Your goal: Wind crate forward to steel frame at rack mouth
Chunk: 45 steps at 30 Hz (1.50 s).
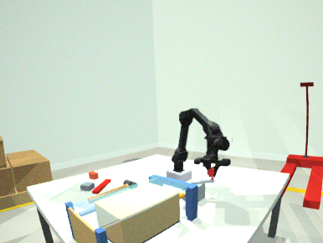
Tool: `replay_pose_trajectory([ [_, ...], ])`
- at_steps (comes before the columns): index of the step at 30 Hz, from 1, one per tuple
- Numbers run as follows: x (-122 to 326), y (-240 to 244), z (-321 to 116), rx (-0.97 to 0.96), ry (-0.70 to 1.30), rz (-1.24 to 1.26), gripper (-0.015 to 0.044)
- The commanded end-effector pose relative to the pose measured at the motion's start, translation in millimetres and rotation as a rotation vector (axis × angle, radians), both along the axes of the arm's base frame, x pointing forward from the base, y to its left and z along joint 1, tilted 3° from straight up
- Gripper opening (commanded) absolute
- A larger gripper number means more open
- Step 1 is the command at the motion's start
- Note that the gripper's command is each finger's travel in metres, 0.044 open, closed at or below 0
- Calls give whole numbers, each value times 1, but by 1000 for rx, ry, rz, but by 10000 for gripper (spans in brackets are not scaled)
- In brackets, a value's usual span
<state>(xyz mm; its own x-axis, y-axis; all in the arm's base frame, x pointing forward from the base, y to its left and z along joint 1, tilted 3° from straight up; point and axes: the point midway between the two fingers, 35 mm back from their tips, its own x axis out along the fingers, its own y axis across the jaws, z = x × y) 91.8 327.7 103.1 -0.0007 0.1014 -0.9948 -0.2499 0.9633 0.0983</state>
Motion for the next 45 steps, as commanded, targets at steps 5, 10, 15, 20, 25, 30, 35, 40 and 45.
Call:
replay_pose_trajectory([
  [5,-14,-15,-4,-24,23,6,0],
  [10,-17,-21,-4,-25,23,6,0],
  [15,-20,-27,-5,-25,24,6,0],
  [20,-22,-33,-5,-26,24,6,0],
  [25,-24,-39,-6,-26,24,6,0],
  [30,-26,-46,-6,-27,24,6,0],
  [35,-27,-52,-7,-27,24,6,0],
  [40,-28,-59,-7,-28,24,6,0],
  [45,-28,-65,-8,-28,24,6,0],
])
